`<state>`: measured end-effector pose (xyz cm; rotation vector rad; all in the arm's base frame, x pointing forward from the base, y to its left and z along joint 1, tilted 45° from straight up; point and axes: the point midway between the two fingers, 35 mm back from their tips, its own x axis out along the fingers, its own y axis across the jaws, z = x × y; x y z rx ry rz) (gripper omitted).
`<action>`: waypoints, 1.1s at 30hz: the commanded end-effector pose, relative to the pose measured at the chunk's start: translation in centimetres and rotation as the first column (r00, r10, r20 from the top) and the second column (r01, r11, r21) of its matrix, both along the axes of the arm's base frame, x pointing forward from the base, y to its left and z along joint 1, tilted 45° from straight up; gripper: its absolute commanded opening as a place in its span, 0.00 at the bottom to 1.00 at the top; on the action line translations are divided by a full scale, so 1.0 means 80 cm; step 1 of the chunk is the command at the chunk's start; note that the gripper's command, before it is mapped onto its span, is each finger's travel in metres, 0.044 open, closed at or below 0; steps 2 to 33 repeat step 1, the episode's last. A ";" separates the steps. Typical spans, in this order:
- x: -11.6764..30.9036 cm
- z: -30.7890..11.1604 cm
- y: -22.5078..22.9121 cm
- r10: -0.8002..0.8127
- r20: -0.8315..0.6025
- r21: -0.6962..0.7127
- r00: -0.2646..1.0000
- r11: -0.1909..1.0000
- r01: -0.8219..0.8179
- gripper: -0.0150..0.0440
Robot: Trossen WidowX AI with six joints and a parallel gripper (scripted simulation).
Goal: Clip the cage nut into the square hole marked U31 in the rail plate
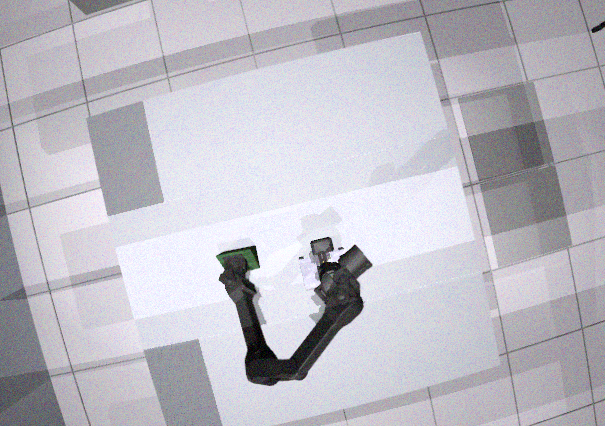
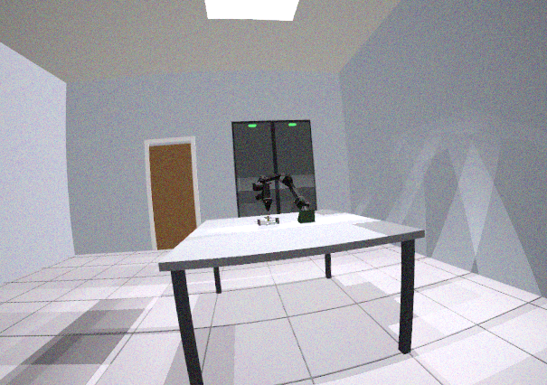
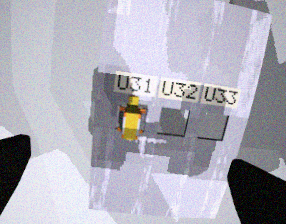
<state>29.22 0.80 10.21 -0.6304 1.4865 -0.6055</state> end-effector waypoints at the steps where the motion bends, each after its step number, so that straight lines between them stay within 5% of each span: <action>1: -0.001 0.000 0.001 -0.004 0.000 0.004 1.000 1.000 0.004 1.00; 33: -0.001 0.000 0.001 -0.004 0.000 0.004 1.000 1.000 0.004 1.00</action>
